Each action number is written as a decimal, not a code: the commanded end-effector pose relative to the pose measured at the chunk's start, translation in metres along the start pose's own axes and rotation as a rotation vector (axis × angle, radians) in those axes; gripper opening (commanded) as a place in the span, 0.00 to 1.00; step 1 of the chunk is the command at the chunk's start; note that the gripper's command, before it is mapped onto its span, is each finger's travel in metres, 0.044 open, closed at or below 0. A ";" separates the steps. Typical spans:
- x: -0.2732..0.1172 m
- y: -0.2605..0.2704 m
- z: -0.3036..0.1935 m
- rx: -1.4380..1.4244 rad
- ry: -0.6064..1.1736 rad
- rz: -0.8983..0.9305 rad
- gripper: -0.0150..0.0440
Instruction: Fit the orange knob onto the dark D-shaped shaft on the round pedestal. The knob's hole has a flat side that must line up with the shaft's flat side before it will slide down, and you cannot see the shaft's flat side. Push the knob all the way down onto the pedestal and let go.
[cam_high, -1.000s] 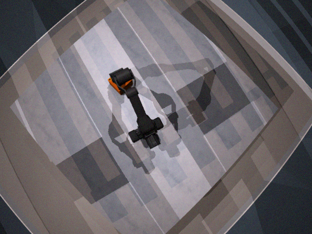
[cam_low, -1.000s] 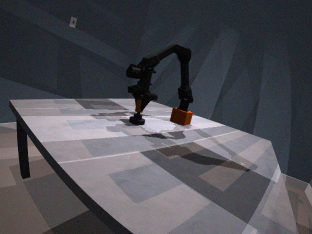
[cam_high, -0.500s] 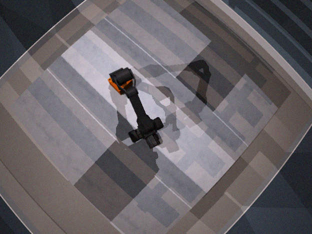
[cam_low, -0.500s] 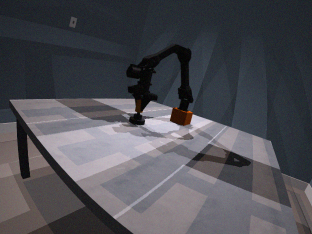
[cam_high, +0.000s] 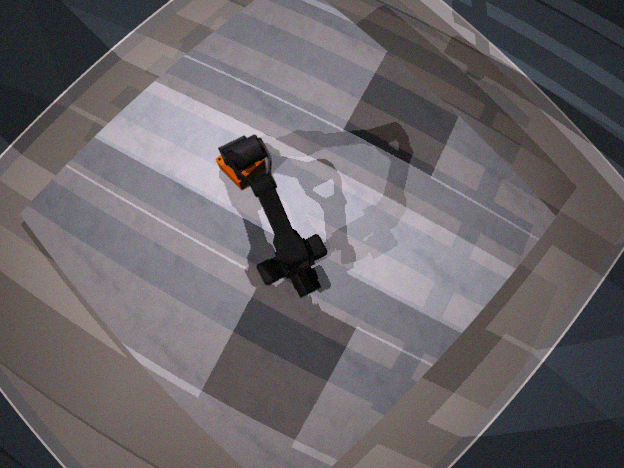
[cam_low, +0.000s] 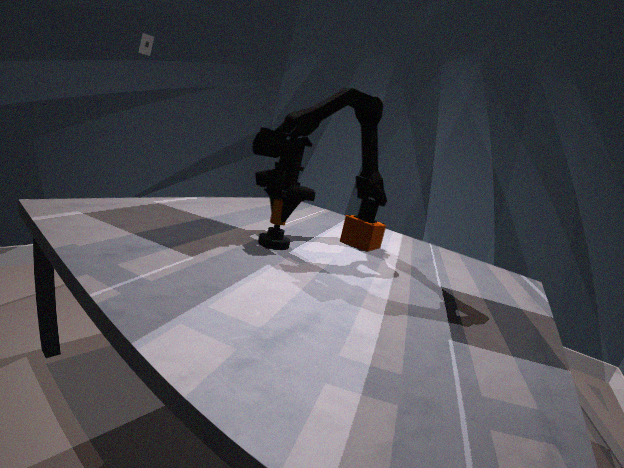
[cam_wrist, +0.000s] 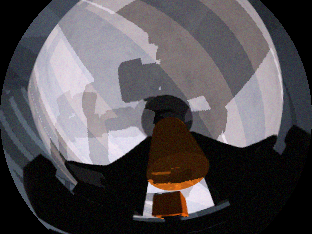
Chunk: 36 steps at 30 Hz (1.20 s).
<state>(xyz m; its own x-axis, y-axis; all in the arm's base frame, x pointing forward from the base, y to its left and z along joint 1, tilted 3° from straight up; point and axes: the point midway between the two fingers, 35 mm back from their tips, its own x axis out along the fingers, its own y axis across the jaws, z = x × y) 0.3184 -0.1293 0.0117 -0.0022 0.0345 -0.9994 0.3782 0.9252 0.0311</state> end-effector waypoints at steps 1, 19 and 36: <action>0.000 0.000 0.000 0.004 -0.001 -0.003 0.25; -0.007 -0.001 -0.004 0.048 -0.001 -0.003 0.25; -0.007 -0.001 0.001 0.056 -0.001 -0.003 0.25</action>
<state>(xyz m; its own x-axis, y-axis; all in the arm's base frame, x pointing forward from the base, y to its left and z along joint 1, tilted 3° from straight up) 0.3158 -0.1286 0.0173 -0.0071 0.0366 -0.9993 0.4251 0.9046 0.0301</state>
